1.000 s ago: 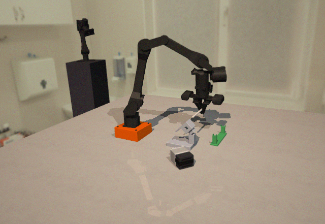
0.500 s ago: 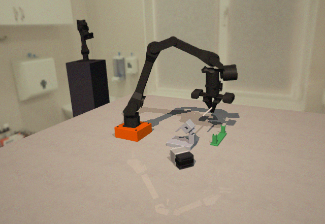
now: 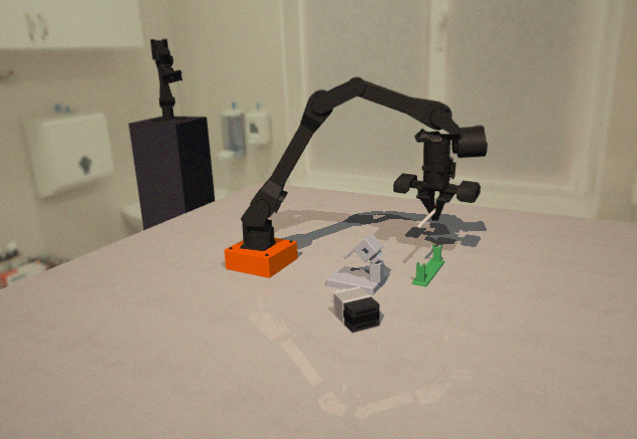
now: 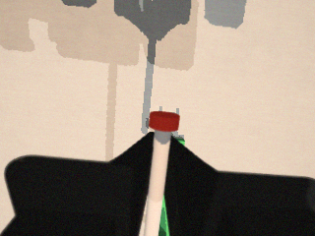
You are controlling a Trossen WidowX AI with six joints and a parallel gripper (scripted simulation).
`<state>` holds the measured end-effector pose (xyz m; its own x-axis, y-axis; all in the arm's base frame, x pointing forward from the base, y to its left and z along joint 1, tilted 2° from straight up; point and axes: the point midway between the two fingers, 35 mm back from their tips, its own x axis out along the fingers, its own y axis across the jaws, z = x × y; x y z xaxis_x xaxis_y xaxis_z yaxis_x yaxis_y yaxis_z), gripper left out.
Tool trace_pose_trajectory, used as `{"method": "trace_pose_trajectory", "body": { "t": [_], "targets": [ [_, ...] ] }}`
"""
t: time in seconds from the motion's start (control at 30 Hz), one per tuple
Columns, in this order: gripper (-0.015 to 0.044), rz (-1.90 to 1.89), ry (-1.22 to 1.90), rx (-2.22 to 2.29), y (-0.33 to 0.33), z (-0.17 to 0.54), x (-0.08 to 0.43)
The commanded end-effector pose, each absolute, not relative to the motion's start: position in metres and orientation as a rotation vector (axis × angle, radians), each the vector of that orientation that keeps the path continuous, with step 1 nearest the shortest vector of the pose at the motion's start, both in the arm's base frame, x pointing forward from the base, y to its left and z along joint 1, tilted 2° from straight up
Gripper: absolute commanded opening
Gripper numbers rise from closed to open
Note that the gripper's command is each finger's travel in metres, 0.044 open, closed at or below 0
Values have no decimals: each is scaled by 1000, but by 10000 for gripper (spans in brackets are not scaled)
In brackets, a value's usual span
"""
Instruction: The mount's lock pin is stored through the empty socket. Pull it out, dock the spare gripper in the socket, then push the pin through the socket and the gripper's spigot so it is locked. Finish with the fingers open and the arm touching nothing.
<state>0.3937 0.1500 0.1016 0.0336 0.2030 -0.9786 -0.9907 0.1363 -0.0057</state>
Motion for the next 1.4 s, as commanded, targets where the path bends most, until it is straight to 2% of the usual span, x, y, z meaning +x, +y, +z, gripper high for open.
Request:
{"method": "trace_pose_trajectory", "body": {
  "t": [0.0, 1.37],
  "targets": [
    [0, 1186, 1101, -970, 151, 103, 404],
    [0, 1191, 1111, -969, 155, 50, 412]
  ]
}}
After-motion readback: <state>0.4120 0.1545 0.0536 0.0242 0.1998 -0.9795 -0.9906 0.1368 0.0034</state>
